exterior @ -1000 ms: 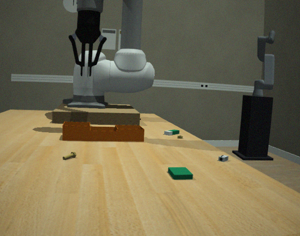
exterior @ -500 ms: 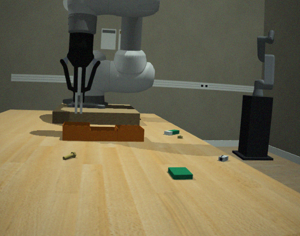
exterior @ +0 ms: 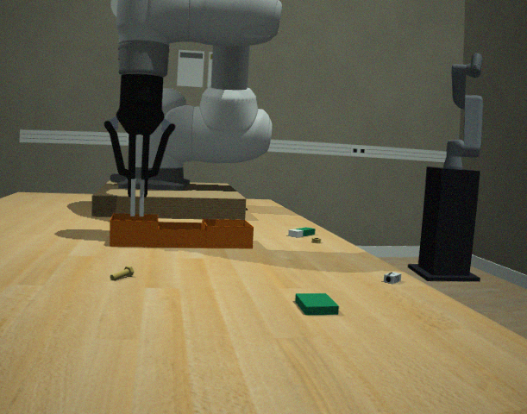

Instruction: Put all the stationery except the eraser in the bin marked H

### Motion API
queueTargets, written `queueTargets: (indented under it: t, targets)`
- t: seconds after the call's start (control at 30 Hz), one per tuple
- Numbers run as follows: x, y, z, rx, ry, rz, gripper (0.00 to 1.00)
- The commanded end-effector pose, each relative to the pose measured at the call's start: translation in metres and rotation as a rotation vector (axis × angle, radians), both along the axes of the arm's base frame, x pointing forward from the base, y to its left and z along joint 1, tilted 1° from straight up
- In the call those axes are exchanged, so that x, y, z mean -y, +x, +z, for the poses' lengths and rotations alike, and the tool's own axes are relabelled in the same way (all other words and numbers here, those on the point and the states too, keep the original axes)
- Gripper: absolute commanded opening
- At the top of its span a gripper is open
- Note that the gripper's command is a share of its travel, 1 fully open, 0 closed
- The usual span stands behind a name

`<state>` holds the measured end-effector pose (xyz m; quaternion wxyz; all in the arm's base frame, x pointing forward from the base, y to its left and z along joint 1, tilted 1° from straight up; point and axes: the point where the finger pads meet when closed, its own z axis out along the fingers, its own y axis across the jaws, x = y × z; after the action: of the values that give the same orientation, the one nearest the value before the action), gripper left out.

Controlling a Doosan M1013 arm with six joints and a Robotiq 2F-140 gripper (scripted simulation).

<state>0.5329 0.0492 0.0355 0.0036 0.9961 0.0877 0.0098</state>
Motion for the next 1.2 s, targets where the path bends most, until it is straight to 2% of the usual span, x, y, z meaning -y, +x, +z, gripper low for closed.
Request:
queueTargets:
  t: [0.0,0.27,0.4,1.17]
  targets:
    - [0.000,0.000,-0.007,0.000,0.000,0.000,0.15]
    - [0.000,0.001,-0.029,0.000,0.000,0.000,0.15]
    - [0.000,0.001,-0.032,0.000,0.000,0.000,0.15]
    - [0.000,0.001,-0.032,0.000,0.000,0.000,0.15]
